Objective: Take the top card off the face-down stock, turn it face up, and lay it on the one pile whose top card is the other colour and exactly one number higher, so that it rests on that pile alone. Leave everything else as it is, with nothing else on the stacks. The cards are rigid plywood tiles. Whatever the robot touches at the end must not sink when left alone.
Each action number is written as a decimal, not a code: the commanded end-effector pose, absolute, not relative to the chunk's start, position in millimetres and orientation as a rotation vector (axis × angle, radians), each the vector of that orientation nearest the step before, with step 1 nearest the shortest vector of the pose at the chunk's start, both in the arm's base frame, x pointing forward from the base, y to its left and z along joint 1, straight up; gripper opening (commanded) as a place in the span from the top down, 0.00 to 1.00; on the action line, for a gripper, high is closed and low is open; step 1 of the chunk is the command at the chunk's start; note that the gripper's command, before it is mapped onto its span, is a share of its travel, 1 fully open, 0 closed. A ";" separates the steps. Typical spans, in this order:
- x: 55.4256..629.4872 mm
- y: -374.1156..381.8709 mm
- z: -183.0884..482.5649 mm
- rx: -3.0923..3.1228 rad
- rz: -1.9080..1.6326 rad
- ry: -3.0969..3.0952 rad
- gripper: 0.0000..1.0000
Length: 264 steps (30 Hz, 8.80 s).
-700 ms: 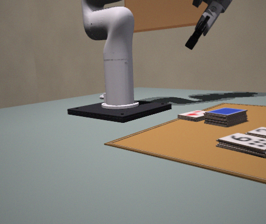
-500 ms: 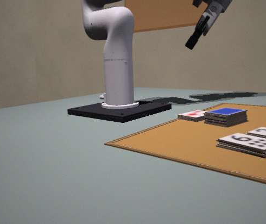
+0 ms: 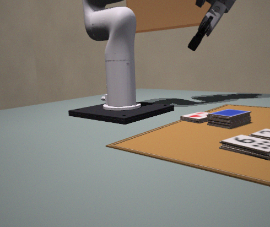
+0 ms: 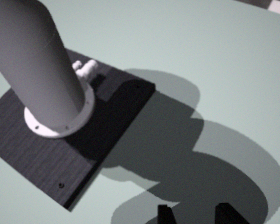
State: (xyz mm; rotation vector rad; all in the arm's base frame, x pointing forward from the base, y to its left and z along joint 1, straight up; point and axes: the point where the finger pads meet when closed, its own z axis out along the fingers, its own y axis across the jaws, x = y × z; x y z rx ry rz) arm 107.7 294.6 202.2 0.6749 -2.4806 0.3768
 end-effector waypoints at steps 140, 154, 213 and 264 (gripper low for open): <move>360.9 7.2 45.5 2.015 -0.004 -2.408 0.13; 361.0 7.2 39.4 2.015 -0.004 -2.408 0.13; 361.0 7.2 39.4 2.015 -0.004 -2.408 0.27; 361.3 7.2 37.0 2.015 -0.004 -2.408 0.13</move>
